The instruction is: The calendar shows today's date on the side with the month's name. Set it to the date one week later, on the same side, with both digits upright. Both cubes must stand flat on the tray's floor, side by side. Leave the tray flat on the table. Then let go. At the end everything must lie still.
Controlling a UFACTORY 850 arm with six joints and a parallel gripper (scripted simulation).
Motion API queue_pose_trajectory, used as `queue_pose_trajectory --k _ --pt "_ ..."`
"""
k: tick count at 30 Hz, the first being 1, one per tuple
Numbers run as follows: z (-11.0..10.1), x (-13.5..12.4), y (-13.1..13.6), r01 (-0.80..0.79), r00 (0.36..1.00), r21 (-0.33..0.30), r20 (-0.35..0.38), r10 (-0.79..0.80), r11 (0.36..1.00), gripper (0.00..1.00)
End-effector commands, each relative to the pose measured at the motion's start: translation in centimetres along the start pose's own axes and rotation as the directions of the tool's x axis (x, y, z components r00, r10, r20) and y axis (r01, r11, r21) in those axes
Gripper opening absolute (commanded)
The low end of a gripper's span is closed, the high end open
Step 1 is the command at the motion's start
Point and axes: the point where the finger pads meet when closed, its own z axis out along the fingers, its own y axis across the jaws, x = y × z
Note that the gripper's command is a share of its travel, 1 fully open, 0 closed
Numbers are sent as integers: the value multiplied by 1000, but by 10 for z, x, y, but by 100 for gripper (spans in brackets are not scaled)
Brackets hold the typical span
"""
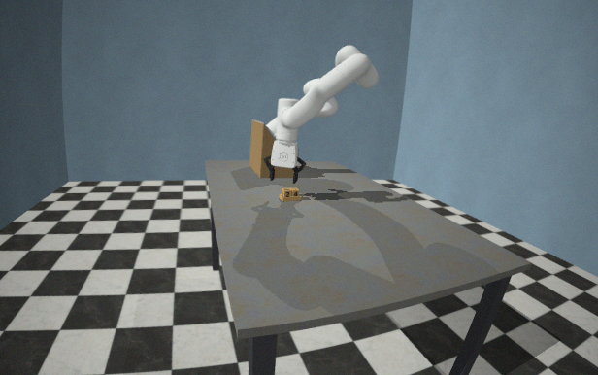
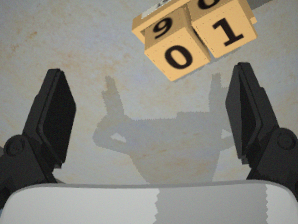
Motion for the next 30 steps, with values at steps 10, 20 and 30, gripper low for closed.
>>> queue_pose_trajectory --k 10,20,30 --pt "1 2 26 -127 992 -1 1 127 992 100" --pt "3 4 46 -256 967 -1 1 256 967 100" --pt "4 5 55 -369 929 -1 1 369 929 100"
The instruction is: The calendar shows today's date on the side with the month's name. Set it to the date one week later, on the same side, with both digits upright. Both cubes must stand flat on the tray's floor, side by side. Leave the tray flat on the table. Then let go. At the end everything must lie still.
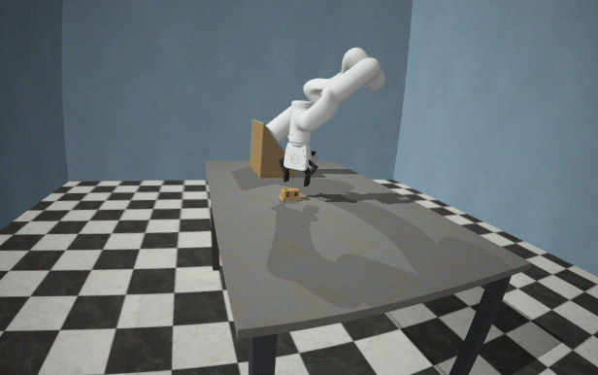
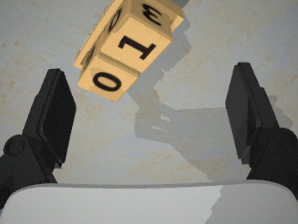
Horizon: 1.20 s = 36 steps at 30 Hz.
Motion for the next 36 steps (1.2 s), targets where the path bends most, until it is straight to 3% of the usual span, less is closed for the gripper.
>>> queue_pose_trajectory --k 1,3,8,13,16,36 --pt "0 3 10 -86 996 1 0 86 996 100" --pt "1 9 23 -86 996 1 0 86 996 100" --pt "1 9 24 -94 996 1 0 94 996 100" --pt "2 11 27 -206 978 1 0 206 978 100" --pt "3 19 47 -216 976 1 0 216 976 100" --pt "4 19 47 -216 976 1 0 216 976 100"
